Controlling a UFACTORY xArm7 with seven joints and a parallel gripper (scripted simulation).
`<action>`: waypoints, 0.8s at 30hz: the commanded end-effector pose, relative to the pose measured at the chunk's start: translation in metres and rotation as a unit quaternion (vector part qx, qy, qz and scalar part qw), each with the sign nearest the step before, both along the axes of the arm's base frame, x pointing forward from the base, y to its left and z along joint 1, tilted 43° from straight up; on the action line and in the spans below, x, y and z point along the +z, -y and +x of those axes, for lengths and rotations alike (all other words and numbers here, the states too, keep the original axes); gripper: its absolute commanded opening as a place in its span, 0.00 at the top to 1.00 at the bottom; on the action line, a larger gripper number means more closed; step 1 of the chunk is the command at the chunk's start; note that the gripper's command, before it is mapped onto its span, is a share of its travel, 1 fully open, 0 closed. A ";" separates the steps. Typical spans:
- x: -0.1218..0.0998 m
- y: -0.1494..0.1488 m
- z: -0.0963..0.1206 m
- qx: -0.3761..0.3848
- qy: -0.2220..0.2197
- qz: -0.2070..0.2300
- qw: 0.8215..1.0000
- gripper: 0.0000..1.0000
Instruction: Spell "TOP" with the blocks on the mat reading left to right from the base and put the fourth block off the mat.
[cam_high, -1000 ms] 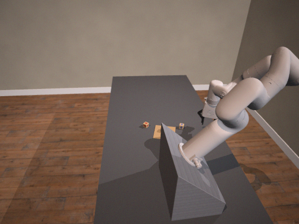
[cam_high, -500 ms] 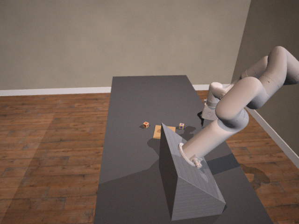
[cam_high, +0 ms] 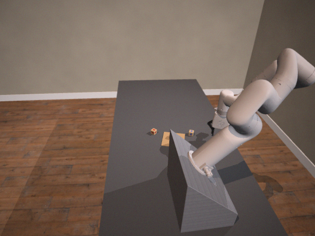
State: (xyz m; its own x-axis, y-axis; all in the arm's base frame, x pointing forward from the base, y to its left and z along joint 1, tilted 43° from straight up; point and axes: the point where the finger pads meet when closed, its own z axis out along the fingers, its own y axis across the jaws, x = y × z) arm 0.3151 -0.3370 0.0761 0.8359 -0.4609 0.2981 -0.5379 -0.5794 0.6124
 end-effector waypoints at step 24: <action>-0.011 0.010 0.000 0.001 0.001 0.000 1.000 0.31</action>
